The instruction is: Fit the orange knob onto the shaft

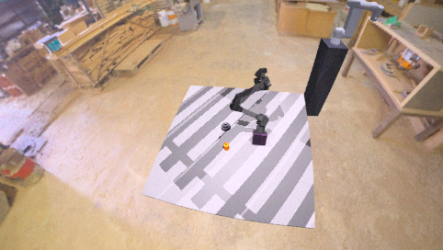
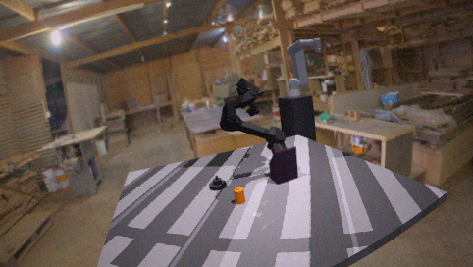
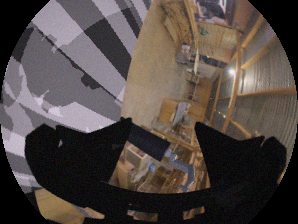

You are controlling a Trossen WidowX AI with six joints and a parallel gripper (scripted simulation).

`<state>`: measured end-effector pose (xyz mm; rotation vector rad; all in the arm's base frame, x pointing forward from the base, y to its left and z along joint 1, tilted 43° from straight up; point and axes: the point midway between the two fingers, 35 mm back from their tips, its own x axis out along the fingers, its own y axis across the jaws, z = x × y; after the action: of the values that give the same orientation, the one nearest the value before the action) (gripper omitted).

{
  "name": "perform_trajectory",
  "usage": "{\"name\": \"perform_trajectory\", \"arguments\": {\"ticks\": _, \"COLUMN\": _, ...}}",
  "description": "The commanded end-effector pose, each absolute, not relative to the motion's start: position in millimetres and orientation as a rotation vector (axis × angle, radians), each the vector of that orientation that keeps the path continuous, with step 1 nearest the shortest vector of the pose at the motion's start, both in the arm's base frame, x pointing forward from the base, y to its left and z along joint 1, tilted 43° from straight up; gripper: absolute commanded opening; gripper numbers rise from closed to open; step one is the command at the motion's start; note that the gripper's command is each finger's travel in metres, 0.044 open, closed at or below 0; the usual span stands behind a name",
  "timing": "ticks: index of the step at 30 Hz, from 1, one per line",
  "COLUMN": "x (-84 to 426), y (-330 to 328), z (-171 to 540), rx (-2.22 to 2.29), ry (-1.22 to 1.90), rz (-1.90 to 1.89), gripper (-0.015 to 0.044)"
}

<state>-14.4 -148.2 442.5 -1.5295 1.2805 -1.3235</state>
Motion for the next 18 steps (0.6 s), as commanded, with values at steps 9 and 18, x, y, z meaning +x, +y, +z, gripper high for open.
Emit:
{"name": "perform_trajectory", "arguments": {"ticks": 9, "x": -35.5, "y": -174.6, "z": 448.4, "rx": -1.24, "ry": 0.8, "rz": -1.408, "gripper": 0.044}}
{"name": "perform_trajectory", "arguments": {"ticks": 18, "x": -30.3, "y": -246.6, "z": 422.5, "rx": -0.701, "ry": 0.372, "rz": -1.314, "gripper": 0.044}}
